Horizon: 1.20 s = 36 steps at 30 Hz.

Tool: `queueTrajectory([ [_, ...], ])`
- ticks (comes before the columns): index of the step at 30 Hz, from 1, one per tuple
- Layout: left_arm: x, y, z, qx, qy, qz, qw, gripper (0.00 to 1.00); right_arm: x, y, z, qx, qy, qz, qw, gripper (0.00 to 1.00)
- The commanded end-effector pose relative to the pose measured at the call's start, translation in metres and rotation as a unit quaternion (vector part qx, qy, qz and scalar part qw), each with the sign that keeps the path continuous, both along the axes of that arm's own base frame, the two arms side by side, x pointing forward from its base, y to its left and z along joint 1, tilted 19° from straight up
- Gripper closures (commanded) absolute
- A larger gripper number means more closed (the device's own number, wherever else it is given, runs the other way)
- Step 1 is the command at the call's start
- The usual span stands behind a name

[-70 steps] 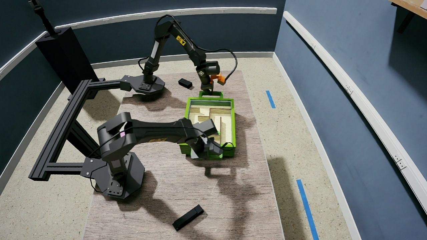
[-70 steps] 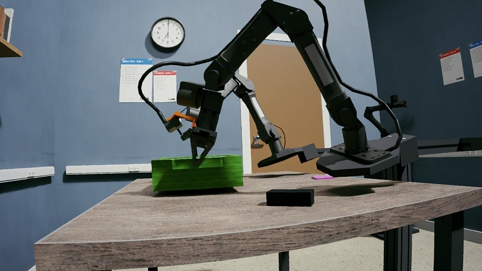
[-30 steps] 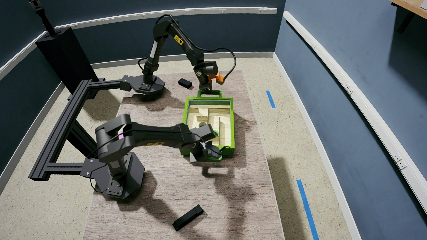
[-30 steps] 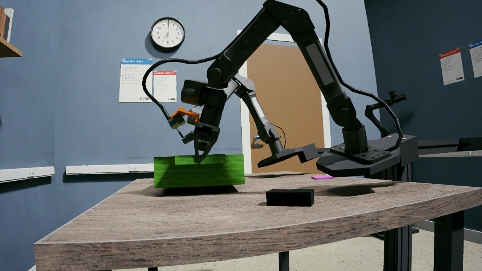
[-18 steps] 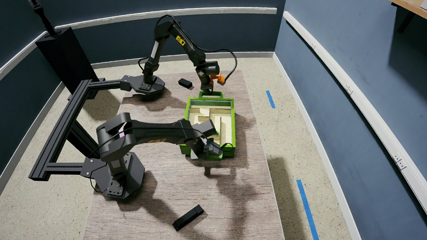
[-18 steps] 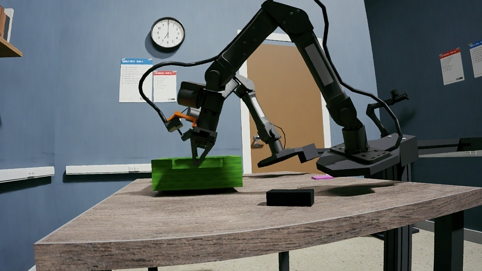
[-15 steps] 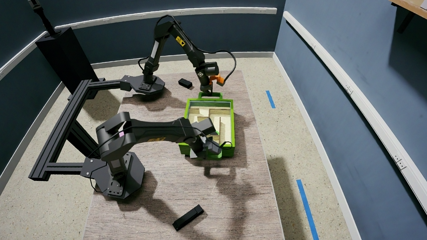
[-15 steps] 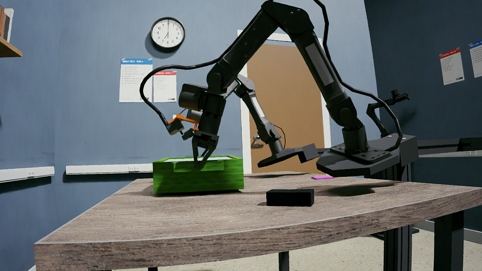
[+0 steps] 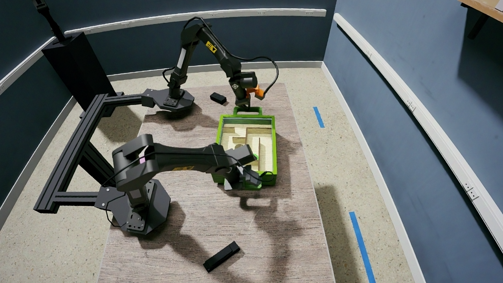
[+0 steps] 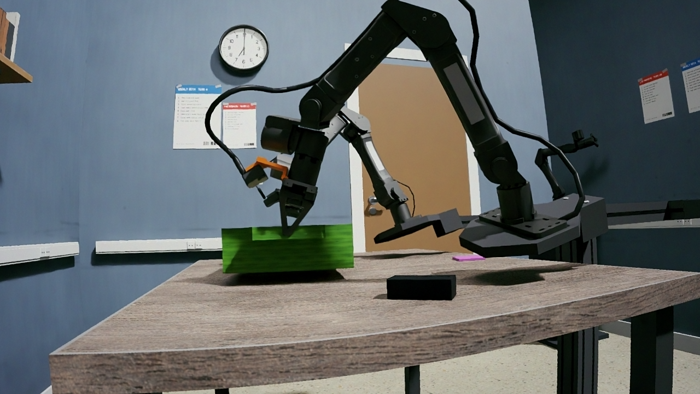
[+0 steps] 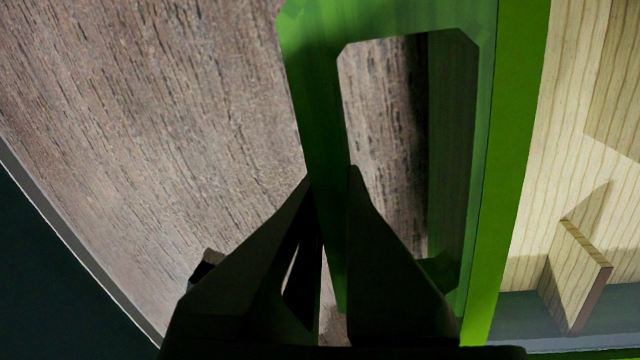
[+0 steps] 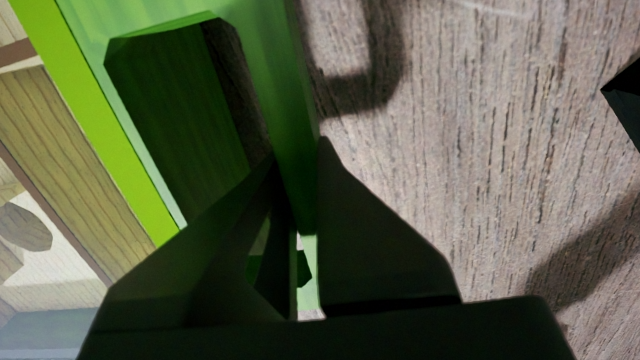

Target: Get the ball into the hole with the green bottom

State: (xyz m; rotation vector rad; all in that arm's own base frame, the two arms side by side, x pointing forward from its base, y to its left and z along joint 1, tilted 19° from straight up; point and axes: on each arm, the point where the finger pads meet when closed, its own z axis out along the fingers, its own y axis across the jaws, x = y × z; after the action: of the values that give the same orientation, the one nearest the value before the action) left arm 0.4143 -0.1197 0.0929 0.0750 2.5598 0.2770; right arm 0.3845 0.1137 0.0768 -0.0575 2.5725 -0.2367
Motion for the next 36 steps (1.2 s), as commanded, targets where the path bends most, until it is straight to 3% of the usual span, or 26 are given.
queueTrajectory([
  [1, 0.011, -0.011, 0.037, 0.014, -0.037, 0.003, 0.999, 1.00, 0.029, 0.016, 0.030, 0.047, -0.063, 0.015, 0.997, 1.00],
  [4, 0.014, -0.017, 0.044, -0.006, -0.044, -0.012, 0.999, 1.00, 0.022, 0.020, 0.023, 0.025, -0.048, 0.006, 0.999, 1.00],
  [5, 0.016, -0.015, 0.023, -0.004, -0.021, -0.011, 1.000, 1.00, 0.018, 0.017, 0.022, 0.019, -0.039, 0.003, 0.999, 1.00],
  [6, 0.020, -0.008, 0.024, -0.019, -0.017, -0.006, 1.000, 1.00, 0.006, 0.010, 0.013, -0.005, -0.005, -0.005, 1.000, 1.00],
  [11, 0.024, -0.014, 0.044, -0.022, -0.047, -0.008, 0.999, 1.00, 0.018, 0.018, 0.033, 0.016, -0.043, 0.000, 0.999, 1.00],
  [12, 0.027, -0.009, 0.038, -0.039, -0.042, -0.011, 0.998, 1.00, 0.009, 0.011, 0.032, -0.008, -0.024, -0.010, 1.000, 1.00],
  [13, 0.019, -0.004, 0.021, -0.034, -0.041, -0.014, 0.998, 1.00, 0.016, 0.017, 0.043, -0.002, -0.059, -0.010, 0.998, 1.00],
  [16, 0.020, -0.005, 0.023, -0.043, -0.040, -0.018, 0.998, 1.00, 0.008, 0.015, 0.041, -0.015, -0.042, -0.011, 0.999, 1.00],
  [18, 0.017, -0.007, 0.016, -0.039, -0.051, -0.024, 0.998, 1.00, 0.019, 0.024, 0.052, -0.003, -0.082, -0.008, 0.997, 1.00],
  [20, 0.016, -0.009, 0.024, -0.028, -0.054, -0.019, 0.998, 1.00, 0.020, 0.028, 0.049, 0.007, -0.079, 0.005, 0.997, 1.00],
  [21, 0.015, -0.008, 0.026, -0.019, -0.062, -0.015, 0.998, 1.00, 0.010, 0.025, 0.027, 0.010, -0.066, 0.016, 0.998, 1.00],
  [28, 0.021, -0.015, 0.045, -0.030, -0.078, -0.011, 0.996, 1.00, 0.016, 0.008, 0.031, 0.010, -0.066, -0.004, 0.998, 1.00],
  [29, 0.008, -0.008, 0.035, -0.004, -0.043, 0.000, 0.999, 1.00, 0.021, 0.015, 0.033, 0.034, -0.062, 0.009, 0.997, 1.00],
  [30, 0.016, -0.012, 0.047, -0.009, -0.080, 0.001, 0.997, 1.00, 0.016, 0.011, 0.022, 0.033, -0.072, 0.013, 0.997, 1.00],
  [32, 0.004, -0.009, 0.024, 0.019, -0.017, 0.005, 1.000, 1.00, 0.023, 0.013, 0.029, 0.047, -0.056, 0.014, 0.997, 1.00],
  [34, 0.016, -0.017, 0.044, -0.008, -0.056, -0.009, 0.998, 1.00, 0.024, 0.016, 0.038, 0.032, -0.072, 0.009, 0.997, 1.00],
  [35, 0.007, -0.012, 0.026, 0.013, -0.016, 0.002, 1.000, 1.00, 0.024, 0.012, 0.014, 0.036, -0.033, 0.008, 0.999, 1.00],
  [36, 0.012, -0.020, 0.028, -0.011, -0.018, -0.016, 1.000, 1.00, 0.008, 0.010, 0.011, 0.005, -0.010, 0.000, 1.000, 1.00],
])
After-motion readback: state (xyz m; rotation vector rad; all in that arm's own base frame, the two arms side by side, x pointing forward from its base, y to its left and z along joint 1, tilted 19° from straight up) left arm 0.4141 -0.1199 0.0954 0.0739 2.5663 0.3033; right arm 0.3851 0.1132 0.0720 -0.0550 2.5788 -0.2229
